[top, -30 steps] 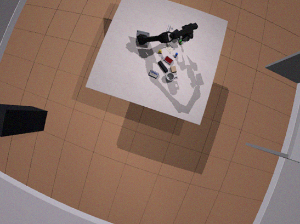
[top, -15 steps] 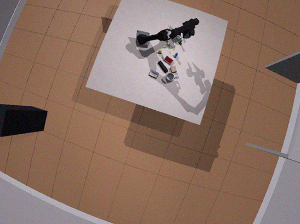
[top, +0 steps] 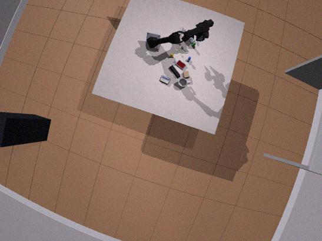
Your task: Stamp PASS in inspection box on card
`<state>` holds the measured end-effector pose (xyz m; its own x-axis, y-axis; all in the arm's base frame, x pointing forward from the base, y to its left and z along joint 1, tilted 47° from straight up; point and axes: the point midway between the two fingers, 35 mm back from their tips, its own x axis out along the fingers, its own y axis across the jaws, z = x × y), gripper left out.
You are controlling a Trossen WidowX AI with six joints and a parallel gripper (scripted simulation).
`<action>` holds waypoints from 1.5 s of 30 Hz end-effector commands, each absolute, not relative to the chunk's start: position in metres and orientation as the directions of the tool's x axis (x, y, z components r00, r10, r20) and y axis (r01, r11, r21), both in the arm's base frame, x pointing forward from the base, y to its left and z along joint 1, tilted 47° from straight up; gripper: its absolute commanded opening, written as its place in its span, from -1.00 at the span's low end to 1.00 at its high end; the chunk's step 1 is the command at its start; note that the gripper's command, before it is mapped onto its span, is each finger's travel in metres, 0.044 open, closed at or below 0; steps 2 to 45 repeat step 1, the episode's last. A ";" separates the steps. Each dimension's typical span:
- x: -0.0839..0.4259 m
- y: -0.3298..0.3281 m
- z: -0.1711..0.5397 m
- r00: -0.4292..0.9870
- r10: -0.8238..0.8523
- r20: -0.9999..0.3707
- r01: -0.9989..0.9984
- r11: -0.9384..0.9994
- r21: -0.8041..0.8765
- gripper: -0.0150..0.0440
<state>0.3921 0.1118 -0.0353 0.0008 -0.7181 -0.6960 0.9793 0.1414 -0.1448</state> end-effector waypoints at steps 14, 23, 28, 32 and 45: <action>0.392 0.112 -0.035 0.001 -0.718 -0.696 0.979 0.141 -0.145 0.36; 0.392 0.112 -0.035 0.001 -0.718 -0.696 0.979 0.141 -0.145 0.36; 0.392 0.112 -0.035 0.001 -0.718 -0.696 0.979 0.141 -0.145 0.36; 0.392 0.112 -0.035 0.001 -0.718 -0.696 0.979 0.141 -0.145 0.36; 0.392 0.112 -0.035 0.001 -0.718 -0.696 0.979 0.141 -0.145 0.36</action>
